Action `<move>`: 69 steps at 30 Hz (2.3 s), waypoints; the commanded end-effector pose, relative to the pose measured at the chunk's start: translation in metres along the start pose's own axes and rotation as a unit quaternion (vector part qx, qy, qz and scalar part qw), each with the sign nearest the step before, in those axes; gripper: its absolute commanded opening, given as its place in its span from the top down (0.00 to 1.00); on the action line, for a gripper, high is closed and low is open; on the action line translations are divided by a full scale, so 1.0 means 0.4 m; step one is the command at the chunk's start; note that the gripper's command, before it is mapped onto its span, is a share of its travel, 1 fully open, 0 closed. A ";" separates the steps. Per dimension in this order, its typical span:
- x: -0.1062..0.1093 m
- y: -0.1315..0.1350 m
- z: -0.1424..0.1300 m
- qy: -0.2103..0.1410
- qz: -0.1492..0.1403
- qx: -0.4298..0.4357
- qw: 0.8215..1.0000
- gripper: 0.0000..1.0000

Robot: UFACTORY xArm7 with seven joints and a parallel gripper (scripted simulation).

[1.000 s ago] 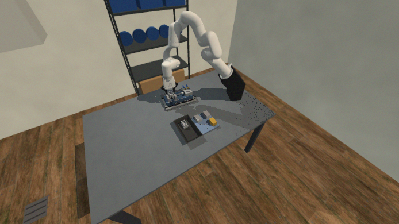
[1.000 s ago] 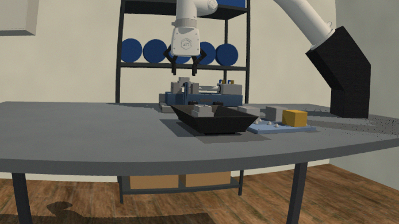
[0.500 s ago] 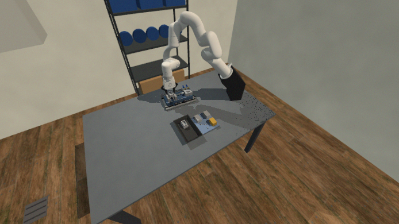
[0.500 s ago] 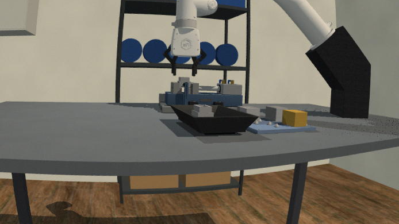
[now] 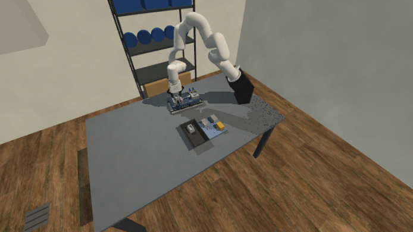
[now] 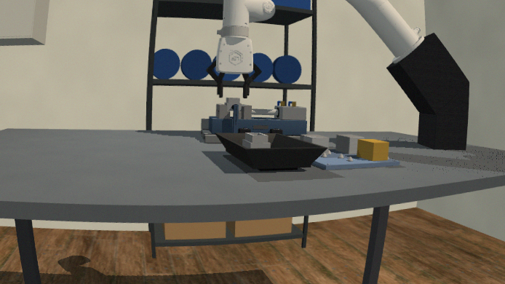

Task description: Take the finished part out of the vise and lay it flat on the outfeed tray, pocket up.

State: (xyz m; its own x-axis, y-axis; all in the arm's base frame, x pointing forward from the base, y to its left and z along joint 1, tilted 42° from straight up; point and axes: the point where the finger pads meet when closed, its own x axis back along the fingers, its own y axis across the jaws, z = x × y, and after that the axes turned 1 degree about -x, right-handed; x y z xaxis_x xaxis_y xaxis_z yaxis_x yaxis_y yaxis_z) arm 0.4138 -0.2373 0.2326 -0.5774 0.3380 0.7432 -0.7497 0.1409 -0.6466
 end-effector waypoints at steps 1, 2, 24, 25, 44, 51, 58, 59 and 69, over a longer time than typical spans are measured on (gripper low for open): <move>-0.004 -0.003 0.000 0.000 0.001 0.000 1.000 0.31; -0.005 -0.003 0.000 0.000 0.001 0.000 1.000 0.31; -0.020 -0.003 0.000 0.000 0.001 0.000 1.000 0.31; -0.020 -0.003 0.000 0.000 0.001 0.000 1.000 0.31; -0.021 -0.003 0.000 0.000 0.001 0.000 1.000 0.31; -0.021 -0.003 0.000 0.000 0.001 0.000 1.000 1.00; -0.021 -0.003 0.000 0.000 0.001 0.000 1.000 1.00; -0.021 -0.003 0.000 0.000 0.001 0.000 1.000 1.00; -0.021 -0.003 0.000 0.000 0.001 0.000 1.000 1.00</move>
State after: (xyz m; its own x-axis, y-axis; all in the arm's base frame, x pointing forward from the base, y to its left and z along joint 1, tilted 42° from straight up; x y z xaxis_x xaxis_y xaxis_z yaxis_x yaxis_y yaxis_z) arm 0.4189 -0.2402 0.2260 -0.5775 0.3381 0.7431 -0.7496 0.1408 -0.6467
